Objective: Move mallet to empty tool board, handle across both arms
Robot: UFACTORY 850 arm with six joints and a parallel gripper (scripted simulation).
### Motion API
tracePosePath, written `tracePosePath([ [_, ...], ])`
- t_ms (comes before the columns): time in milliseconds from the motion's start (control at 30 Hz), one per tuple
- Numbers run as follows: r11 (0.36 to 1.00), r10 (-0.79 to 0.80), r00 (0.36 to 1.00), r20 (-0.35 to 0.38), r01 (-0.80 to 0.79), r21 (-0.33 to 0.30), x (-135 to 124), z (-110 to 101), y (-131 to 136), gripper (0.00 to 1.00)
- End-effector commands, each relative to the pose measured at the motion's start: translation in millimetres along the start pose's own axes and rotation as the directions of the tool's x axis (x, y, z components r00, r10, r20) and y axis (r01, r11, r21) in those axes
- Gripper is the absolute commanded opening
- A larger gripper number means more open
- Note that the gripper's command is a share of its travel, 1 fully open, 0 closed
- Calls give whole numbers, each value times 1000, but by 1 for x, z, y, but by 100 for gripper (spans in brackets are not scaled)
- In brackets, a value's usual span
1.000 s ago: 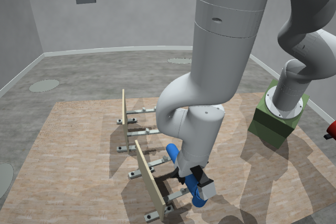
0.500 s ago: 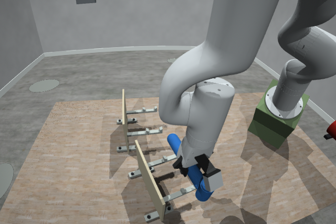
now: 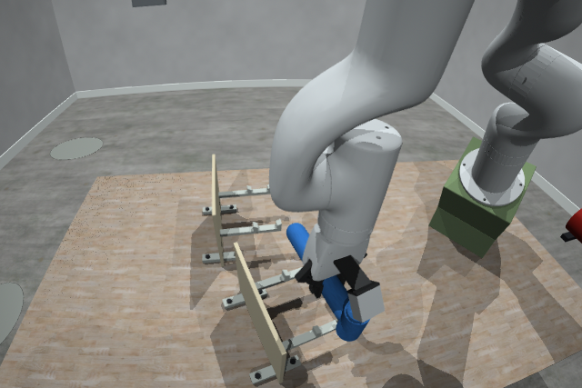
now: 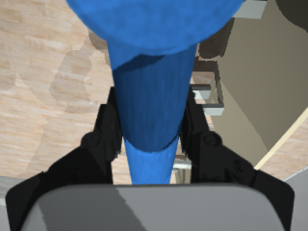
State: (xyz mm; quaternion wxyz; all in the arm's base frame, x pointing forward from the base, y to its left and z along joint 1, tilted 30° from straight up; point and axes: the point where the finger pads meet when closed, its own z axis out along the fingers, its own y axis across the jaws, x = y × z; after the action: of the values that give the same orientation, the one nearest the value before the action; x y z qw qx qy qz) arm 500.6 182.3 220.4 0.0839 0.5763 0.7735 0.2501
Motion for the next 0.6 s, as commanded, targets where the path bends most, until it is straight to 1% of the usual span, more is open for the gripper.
tracePosePath([
  [0,1000,0,1000,-3,0,8,-39,3,16,0],
  [67,1000,0,1000,-3,0,6,-56,4,20,0],
  [133,1000,0,1000,-3,0,6,-56,4,20,0],
  [167,1000,-1,1000,-3,1,4,-81,5,26,0],
  [267,1000,-2,1000,-3,2,3,-100,5,29,0],
  [567,1000,-2,1000,-2,2,4,-179,2,32,0],
])
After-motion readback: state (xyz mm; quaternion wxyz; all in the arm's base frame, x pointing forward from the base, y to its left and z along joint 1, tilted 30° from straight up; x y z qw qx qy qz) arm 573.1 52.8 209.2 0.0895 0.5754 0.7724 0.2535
